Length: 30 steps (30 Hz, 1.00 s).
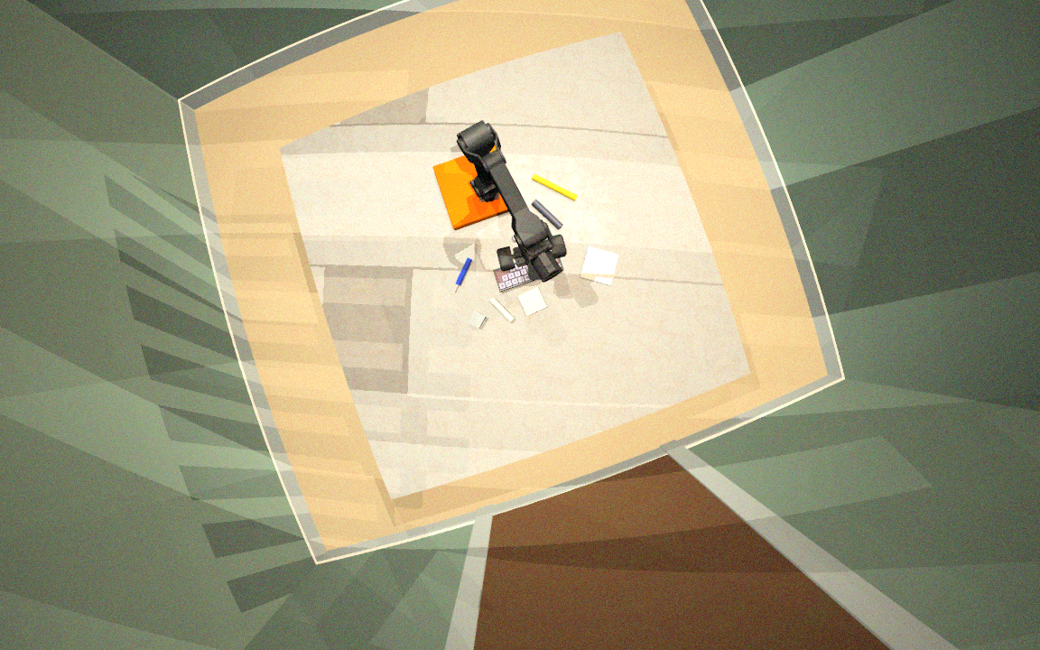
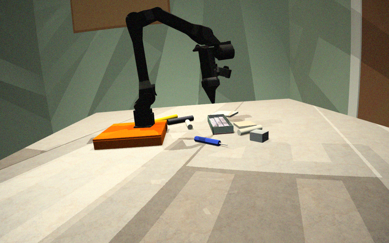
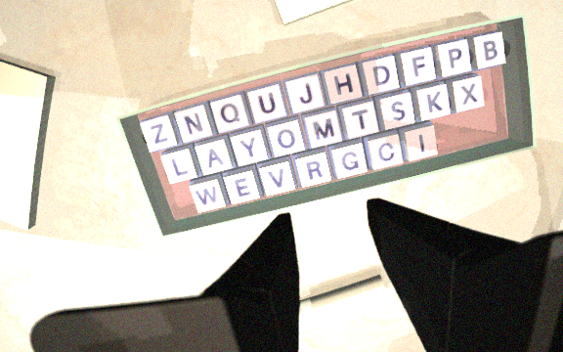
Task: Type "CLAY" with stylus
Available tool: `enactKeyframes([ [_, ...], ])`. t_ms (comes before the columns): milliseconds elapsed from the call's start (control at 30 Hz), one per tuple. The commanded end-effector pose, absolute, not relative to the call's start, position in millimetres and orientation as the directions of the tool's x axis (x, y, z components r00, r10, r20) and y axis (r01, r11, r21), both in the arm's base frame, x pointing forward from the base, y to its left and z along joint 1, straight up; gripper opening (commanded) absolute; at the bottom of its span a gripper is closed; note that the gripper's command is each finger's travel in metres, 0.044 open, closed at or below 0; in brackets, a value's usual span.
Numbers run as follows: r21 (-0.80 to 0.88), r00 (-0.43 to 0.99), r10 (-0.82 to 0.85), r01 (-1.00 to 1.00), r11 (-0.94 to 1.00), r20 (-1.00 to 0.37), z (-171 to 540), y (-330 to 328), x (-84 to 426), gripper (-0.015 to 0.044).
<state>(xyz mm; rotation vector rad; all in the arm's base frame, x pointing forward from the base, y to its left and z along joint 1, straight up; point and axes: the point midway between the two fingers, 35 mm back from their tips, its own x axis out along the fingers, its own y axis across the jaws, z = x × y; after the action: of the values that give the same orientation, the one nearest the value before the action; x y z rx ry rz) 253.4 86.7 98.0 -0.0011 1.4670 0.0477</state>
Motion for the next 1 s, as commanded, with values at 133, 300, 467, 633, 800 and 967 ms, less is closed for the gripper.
enactKeyframes([
  [133,0.023,0.292,-0.059,0.269,0.963,-0.955,80.5,-13.9,271.4,0.015],
  [300,0.015,0.385,-0.19,0.47,0.882,-0.903,71.7,-84.1,262.8,0.015],
  [467,0.007,0.415,-0.301,0.597,0.802,-0.859,67.2,-128.6,241.7,0.015],
  [633,0.006,0.415,-0.305,0.601,0.799,-0.857,67.1,-130.0,239.0,0.015],
  [800,0.006,0.415,-0.305,0.601,0.799,-0.857,63.9,-130.0,239.0,0.015],
  [967,0.006,0.415,-0.305,0.601,0.799,-0.857,59.9,-130.0,239.0,0.015],
])
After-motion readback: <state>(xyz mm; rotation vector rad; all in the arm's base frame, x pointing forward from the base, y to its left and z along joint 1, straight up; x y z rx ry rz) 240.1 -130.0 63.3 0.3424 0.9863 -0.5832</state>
